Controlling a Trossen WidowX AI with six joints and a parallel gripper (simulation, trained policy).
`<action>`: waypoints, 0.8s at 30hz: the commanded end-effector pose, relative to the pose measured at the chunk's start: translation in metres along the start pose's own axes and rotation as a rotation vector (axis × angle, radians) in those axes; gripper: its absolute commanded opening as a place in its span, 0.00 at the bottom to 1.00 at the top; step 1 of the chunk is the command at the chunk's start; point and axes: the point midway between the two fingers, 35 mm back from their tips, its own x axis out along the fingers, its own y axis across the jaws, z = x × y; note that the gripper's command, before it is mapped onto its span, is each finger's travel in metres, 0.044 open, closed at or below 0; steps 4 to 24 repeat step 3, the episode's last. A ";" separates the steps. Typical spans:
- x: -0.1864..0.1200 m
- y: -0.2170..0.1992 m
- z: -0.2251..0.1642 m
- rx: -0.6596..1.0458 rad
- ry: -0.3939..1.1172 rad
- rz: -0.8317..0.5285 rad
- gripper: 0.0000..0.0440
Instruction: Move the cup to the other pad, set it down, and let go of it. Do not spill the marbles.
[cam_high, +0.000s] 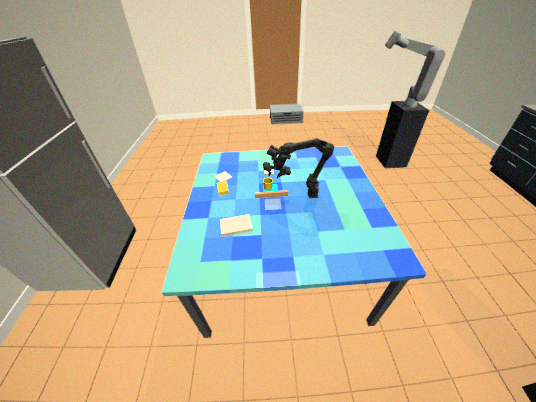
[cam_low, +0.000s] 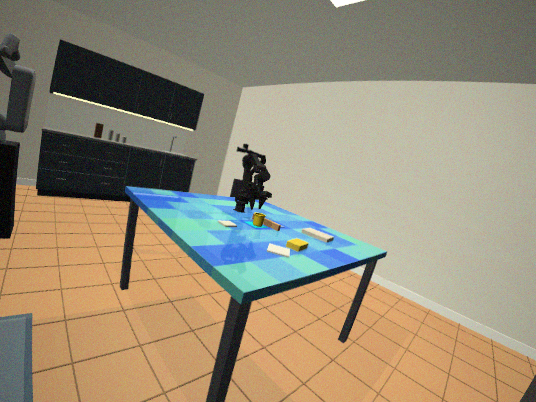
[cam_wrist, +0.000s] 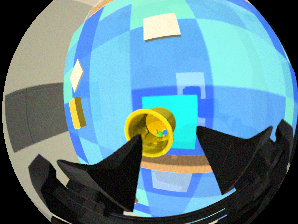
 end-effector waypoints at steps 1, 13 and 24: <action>-0.019 0.005 0.007 0.005 -0.019 0.046 0.75; -0.025 0.006 0.010 0.012 -0.024 0.055 0.84; -0.025 0.006 0.010 0.012 -0.024 0.055 0.84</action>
